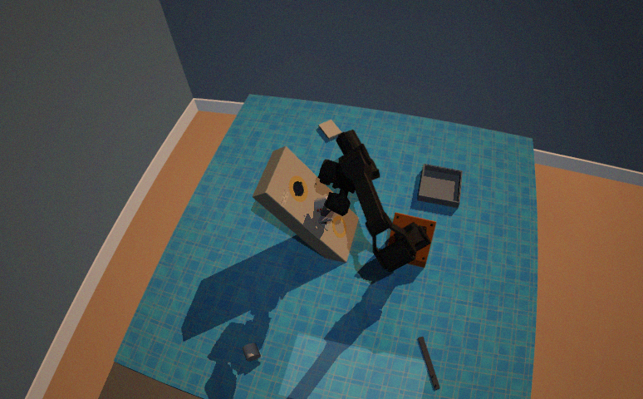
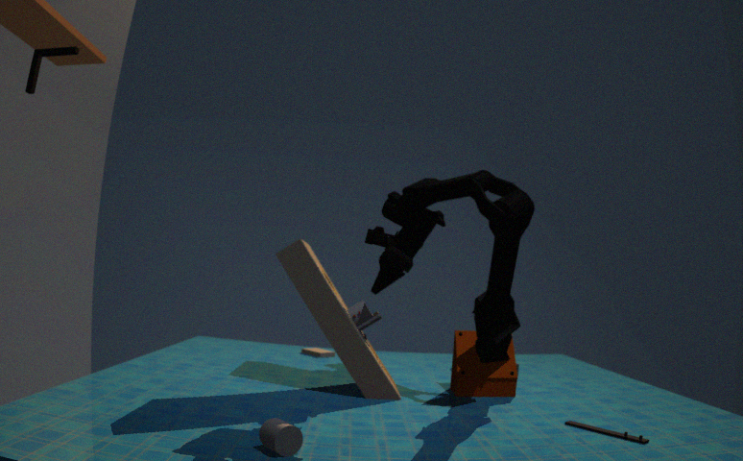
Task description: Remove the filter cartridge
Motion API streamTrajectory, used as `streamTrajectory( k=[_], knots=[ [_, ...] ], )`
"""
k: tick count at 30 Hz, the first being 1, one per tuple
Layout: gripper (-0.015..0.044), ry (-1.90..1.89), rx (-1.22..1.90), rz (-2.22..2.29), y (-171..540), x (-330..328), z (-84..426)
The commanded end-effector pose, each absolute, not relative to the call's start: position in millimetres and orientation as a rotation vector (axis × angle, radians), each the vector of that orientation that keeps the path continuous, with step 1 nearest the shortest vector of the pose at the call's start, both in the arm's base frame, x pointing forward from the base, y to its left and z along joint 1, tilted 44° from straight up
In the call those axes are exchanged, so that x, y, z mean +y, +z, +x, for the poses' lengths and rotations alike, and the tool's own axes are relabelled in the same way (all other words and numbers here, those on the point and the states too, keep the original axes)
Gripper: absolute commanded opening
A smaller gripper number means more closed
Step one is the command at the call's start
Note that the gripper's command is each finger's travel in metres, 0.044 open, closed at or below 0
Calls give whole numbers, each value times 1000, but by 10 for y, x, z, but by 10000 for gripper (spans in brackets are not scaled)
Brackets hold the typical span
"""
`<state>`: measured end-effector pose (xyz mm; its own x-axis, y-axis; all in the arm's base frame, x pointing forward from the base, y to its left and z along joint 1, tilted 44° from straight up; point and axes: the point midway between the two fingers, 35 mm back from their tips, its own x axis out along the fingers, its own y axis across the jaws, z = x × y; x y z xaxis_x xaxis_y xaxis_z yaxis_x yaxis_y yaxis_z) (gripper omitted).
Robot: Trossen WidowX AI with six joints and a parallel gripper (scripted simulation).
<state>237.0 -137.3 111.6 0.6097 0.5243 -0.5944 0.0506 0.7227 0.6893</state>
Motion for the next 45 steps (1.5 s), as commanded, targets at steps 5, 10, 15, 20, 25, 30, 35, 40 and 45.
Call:
streamTrajectory(
  k=[5, 10, 15, 20, 25, 30, 35, 40, 45],
  knots=[
    [305, 315, 910, 727, 1005, -1275, 2416],
    [305, 315, 911, 726, 955, -1234, 2465],
    [305, 315, 910, 726, 907, -1190, 2514],
    [305, 315, 909, 726, 861, -1144, 2561],
    [305, 317, 908, 727, 817, -1095, 2607],
    [305, 318, 906, 728, 789, -1060, 2638],
    [285, 315, 907, 721, 806, -1089, 2627],
    [251, 315, 907, 721, 806, -1089, 2627],
    [218, 315, 907, 721, 806, -1089, 2627]
  ],
)
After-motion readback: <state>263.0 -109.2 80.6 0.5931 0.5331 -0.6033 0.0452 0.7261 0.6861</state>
